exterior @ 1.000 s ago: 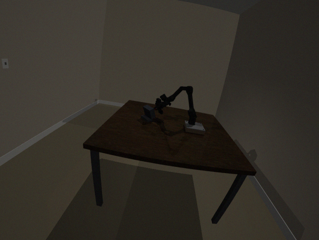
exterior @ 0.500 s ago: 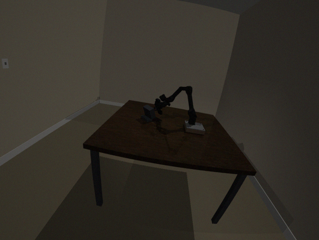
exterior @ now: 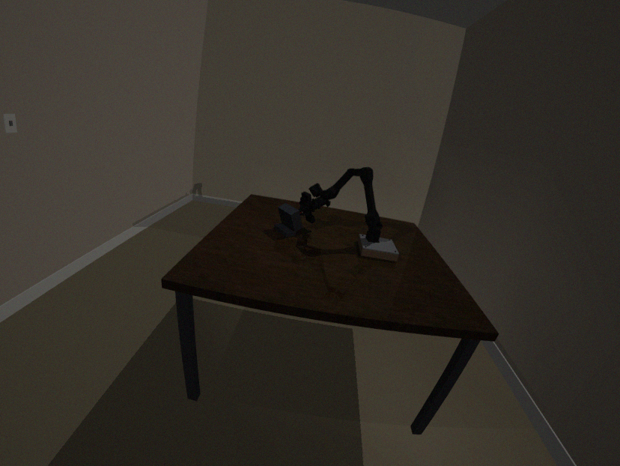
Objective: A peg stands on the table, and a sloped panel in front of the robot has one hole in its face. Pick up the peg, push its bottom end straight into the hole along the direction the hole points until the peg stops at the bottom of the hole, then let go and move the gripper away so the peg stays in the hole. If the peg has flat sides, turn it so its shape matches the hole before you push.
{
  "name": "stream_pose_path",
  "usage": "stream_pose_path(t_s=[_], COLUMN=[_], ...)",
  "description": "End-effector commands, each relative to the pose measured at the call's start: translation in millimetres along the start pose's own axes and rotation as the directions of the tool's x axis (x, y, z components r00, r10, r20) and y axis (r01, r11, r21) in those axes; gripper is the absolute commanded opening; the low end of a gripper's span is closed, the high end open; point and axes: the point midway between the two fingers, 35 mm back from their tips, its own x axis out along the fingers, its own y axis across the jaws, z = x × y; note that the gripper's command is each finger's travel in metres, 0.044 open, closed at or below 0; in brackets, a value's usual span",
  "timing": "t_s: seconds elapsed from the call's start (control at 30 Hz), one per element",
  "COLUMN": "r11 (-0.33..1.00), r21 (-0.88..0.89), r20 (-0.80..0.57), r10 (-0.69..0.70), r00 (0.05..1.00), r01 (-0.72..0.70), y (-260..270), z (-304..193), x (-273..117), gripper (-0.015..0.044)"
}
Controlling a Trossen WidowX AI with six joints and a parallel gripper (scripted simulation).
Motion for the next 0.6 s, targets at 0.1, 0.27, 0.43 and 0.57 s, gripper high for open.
stream_pose_path(t_s=[0.1, 0.27, 0.43, 0.57], r11=[1.0, 1.0, 1.0, 1.0], r21=[-0.001, -0.001, -0.001, -0.001], r20=[0.0, 0.0, 0.0, 0.0], r10=[0.0, 0.0, 0.0, 0.0], r00=[1.0, 1.0, 1.0, 1.0], r01=[0.0, 0.0, 0.0, 0.0], y=[0.1, 0.1, 0.1, 0.1], z=[0.0, 0.0, 0.0, 0.0], x=[-0.1, -0.1, -0.1, -0.1], gripper=[0.0, 0.0079, 0.021, 0.0315])
